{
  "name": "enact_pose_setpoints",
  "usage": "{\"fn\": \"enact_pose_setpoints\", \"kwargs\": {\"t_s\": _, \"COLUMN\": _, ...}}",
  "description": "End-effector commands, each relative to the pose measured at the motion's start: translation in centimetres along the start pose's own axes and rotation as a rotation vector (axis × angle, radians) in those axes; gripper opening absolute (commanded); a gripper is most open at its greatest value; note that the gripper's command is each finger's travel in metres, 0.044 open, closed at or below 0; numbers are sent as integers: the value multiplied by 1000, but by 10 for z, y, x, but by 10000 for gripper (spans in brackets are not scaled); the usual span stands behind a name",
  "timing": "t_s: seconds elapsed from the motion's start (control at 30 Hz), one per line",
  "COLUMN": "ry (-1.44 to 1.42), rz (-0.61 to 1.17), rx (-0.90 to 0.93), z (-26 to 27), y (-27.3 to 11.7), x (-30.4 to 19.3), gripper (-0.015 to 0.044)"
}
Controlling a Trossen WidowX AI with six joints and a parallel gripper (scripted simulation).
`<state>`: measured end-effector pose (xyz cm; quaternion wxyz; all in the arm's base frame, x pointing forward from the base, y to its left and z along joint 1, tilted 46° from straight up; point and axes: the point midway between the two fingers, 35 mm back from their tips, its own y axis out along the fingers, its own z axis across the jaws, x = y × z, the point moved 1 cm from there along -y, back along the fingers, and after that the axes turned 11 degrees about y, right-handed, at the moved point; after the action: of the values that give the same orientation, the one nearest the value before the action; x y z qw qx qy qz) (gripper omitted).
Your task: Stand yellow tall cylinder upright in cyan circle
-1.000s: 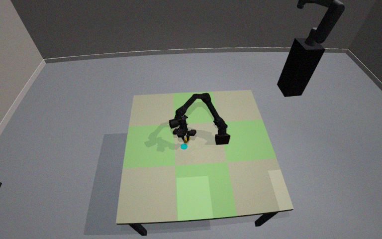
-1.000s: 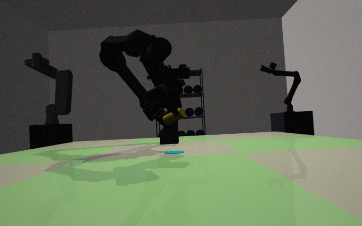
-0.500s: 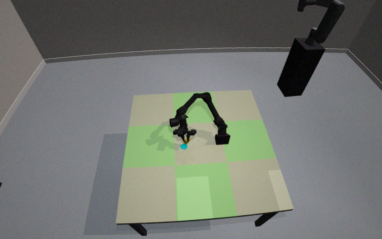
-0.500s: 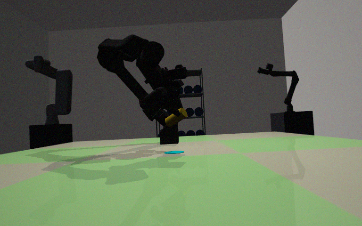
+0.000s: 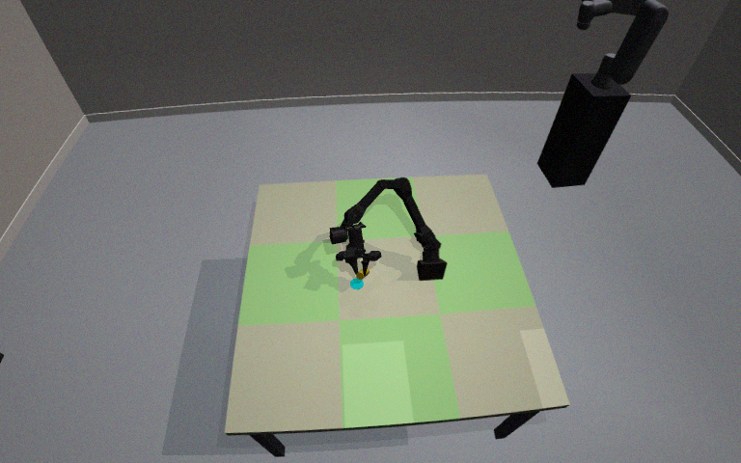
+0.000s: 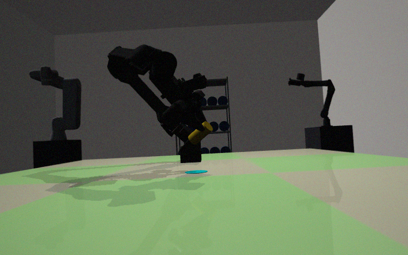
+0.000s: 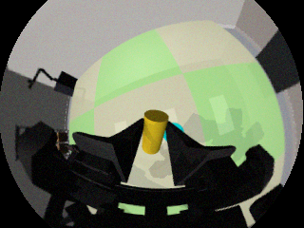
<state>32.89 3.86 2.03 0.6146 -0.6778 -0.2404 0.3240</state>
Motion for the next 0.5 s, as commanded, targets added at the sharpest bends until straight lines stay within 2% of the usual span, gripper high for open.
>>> {"fn": "enact_pose_setpoints", "kwargs": {"t_s": 0.0, "ry": -5, "rz": -34, "rx": 6, "z": 0, "y": -2, "x": 0, "gripper": 105}}
{"fn": "enact_pose_setpoints", "kwargs": {"t_s": 0.47, "ry": -19, "rz": -133, "rx": 38, "z": -1, "y": -2, "x": -1, "gripper": 105}}
